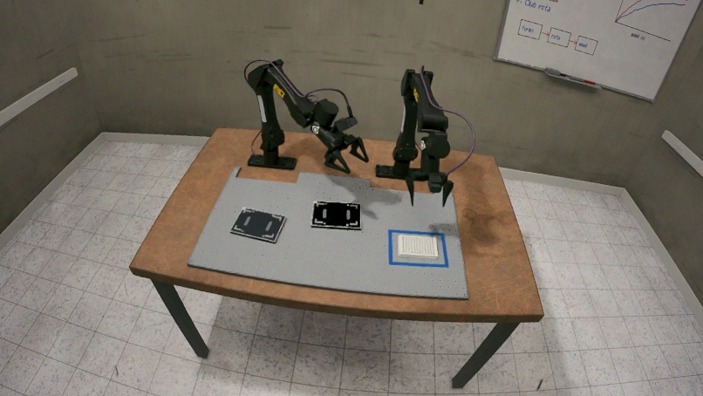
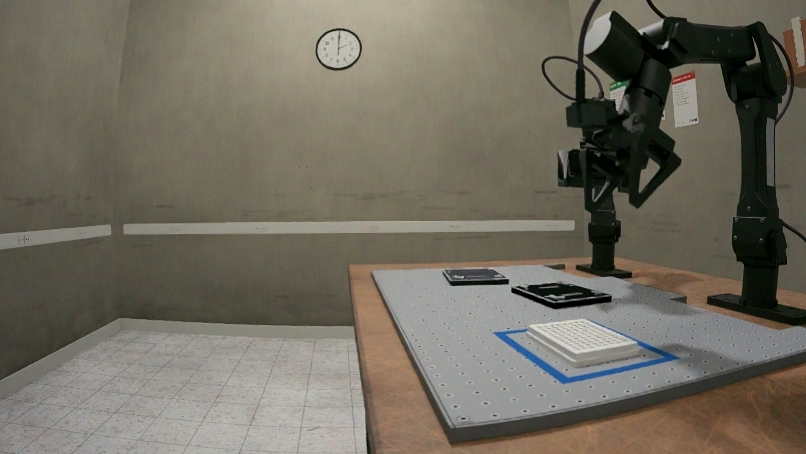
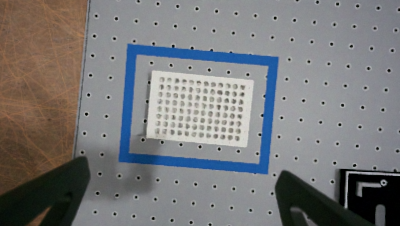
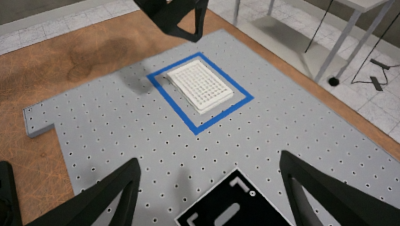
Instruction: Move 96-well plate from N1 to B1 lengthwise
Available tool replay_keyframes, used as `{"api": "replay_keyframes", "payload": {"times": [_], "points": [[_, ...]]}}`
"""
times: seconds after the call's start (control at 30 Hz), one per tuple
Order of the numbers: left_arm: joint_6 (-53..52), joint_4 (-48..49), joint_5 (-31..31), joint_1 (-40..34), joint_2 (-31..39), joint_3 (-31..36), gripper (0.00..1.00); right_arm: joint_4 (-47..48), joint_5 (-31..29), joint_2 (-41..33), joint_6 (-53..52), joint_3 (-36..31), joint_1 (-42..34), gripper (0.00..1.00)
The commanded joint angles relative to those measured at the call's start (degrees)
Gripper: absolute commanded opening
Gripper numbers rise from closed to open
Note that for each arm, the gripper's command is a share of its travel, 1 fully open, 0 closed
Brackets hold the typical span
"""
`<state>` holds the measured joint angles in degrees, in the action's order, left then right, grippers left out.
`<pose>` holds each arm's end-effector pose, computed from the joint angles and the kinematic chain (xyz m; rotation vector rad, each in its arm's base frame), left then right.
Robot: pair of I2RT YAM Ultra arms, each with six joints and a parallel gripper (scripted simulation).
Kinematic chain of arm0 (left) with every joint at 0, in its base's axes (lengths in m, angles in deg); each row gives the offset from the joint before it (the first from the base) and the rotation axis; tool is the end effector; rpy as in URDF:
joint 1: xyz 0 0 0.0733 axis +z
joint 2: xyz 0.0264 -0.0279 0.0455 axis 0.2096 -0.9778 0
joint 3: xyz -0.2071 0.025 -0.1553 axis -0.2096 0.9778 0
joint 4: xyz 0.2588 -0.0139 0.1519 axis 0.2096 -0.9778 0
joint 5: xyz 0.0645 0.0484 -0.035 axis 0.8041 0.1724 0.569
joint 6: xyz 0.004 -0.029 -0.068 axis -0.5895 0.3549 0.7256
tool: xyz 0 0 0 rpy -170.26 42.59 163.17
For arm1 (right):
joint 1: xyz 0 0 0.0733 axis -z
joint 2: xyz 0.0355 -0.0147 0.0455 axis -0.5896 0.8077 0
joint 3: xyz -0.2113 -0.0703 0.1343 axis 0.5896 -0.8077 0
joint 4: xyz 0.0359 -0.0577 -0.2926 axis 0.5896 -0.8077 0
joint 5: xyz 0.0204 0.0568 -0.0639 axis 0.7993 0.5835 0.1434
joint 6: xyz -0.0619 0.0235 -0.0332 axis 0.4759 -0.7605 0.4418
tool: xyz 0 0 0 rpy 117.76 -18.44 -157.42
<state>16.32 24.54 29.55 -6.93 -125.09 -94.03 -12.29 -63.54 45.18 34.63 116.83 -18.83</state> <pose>0.3596 0.0351 0.2537 0.0451 2.6536 0.1071 0.2083 0.2988 0.2164 -0.9985 1.7398 0.5686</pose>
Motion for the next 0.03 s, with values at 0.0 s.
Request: {"api": "replay_keyframes", "payload": {"times": [0.0], "points": [[0.57, 0.82, 0.46, -0.64, 1.69, -0.05, 1.0, 1.35, -0.14, -0.19, -0.12, 0.72, -0.32, 1.0]]}}
